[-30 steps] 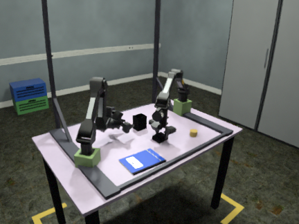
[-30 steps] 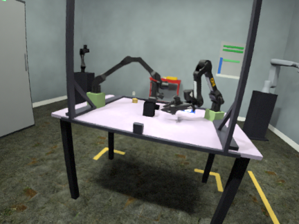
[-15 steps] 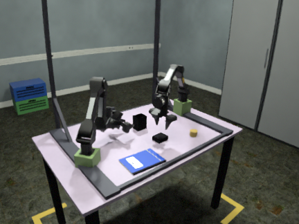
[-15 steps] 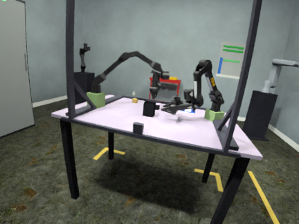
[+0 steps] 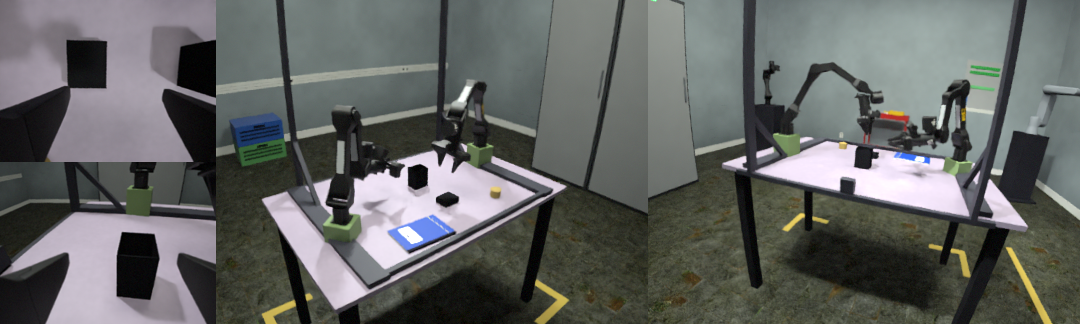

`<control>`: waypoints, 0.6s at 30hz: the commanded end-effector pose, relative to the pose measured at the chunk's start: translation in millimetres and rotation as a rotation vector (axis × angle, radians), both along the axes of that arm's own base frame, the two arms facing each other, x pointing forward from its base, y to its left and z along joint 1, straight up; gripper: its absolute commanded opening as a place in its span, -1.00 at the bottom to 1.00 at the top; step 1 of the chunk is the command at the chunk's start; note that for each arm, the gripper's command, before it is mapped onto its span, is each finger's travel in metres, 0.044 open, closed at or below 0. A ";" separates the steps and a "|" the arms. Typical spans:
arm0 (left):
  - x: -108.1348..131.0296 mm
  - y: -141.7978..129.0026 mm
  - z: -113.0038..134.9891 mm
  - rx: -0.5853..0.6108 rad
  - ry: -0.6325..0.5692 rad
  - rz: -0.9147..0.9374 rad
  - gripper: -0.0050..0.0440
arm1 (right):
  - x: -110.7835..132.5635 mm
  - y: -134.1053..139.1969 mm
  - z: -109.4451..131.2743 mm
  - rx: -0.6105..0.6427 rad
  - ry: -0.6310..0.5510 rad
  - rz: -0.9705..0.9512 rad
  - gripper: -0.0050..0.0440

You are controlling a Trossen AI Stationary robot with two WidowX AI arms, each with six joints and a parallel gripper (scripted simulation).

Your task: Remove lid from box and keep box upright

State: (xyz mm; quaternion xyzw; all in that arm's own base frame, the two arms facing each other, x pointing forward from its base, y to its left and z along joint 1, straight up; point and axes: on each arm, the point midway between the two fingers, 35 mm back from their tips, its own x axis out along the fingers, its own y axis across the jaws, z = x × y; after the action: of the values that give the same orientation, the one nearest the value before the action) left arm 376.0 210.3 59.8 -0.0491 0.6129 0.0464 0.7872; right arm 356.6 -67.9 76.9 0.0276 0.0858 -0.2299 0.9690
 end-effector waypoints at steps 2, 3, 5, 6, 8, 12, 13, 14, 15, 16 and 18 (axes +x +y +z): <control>-9.2 -25.0 41.2 0.028 -0.178 -0.007 0.76 | -6.3 10.7 39.1 -0.005 -0.040 0.064 1.00; -11.4 -30.9 48.6 0.031 -0.215 -0.010 0.76 | -7.5 12.7 46.3 -0.008 -0.047 0.077 1.00; -16.0 -43.1 63.9 0.036 -0.293 -0.017 0.76 | -7.8 16.6 67.4 -0.014 -0.090 0.104 1.00; -18.3 -49.5 71.7 0.039 -0.332 -0.020 0.76 | -8.0 18.6 78.3 -0.017 -0.111 0.117 1.00; -22.9 -62.5 87.9 0.045 -0.415 -0.026 0.76 | -10.6 22.5 97.8 -0.024 -0.148 0.144 1.00; -32.0 -89.9 121.2 0.057 -0.589 -0.040 0.76 | -16.9 30.8 137.3 -0.039 -0.220 0.199 1.00; -32.0 -89.9 121.2 0.057 -0.589 -0.040 0.76 | -16.9 30.8 137.3 -0.039 -0.220 0.199 1.00; -32.0 -89.9 121.2 0.057 -0.589 -0.040 0.76 | -16.9 30.8 137.3 -0.039 -0.220 0.199 1.00; -34.4 -96.3 129.6 0.064 -0.633 -0.042 0.76 | -18.4 32.5 140.3 -0.036 -0.205 0.213 1.00; -36.6 -103.6 138.4 0.068 -0.679 -0.046 0.76 | -20.1 34.8 150.0 -0.043 -0.218 0.228 1.00; -41.0 -117.9 156.2 0.078 -0.774 -0.051 0.76 | -23.5 39.3 166.3 -0.051 -0.231 0.260 1.00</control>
State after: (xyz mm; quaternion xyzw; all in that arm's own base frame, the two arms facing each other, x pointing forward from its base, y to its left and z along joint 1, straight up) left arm 343.0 113.1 187.1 -0.0265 0.3395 0.0268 0.9398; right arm 335.0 -35.6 207.6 0.0182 -0.0078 -0.1219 0.9923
